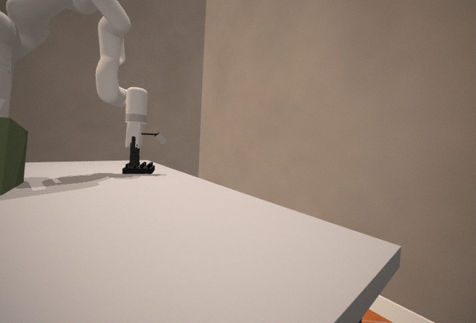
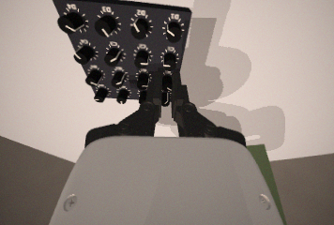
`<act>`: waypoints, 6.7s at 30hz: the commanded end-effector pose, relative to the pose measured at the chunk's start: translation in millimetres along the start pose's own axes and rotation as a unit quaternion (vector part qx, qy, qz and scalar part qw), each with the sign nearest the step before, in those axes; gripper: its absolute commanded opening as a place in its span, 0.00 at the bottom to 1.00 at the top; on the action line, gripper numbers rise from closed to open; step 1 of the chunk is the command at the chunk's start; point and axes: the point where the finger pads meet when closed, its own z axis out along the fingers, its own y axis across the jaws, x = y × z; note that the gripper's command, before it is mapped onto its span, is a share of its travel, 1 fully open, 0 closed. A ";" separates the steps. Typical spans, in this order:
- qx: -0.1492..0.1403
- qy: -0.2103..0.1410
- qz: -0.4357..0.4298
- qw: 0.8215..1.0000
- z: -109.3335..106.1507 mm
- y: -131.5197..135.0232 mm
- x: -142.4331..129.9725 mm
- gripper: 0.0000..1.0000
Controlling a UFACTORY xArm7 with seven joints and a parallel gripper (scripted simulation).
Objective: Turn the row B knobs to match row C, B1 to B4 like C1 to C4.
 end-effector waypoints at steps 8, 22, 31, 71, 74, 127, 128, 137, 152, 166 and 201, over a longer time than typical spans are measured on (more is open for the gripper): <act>0.000 0.002 0.000 1.000 -0.9 -0.3 1.3 0.08; 0.000 0.002 0.000 1.000 -0.9 -0.3 1.3 0.08; 0.000 0.002 0.001 1.000 -0.9 -0.3 1.3 0.08; 0.001 0.001 0.218 0.976 -0.9 -0.3 1.3 0.08; 0.001 0.001 0.254 0.967 -0.9 -0.3 1.3 0.08; 0.001 0.001 0.703 0.711 -1.0 -0.3 1.3 0.08; 0.001 0.001 0.703 0.711 -1.0 -0.3 1.3 0.08; 0.001 0.001 0.726 0.688 -1.0 -0.3 1.3 0.08; 0.001 0.001 0.737 0.676 -1.0 -0.3 1.3 0.08; 0.001 0.001 0.737 0.675 -1.0 -0.3 1.3 0.08; 0.002 0.001 0.737 0.675 -22.4 -0.4 1.3 0.19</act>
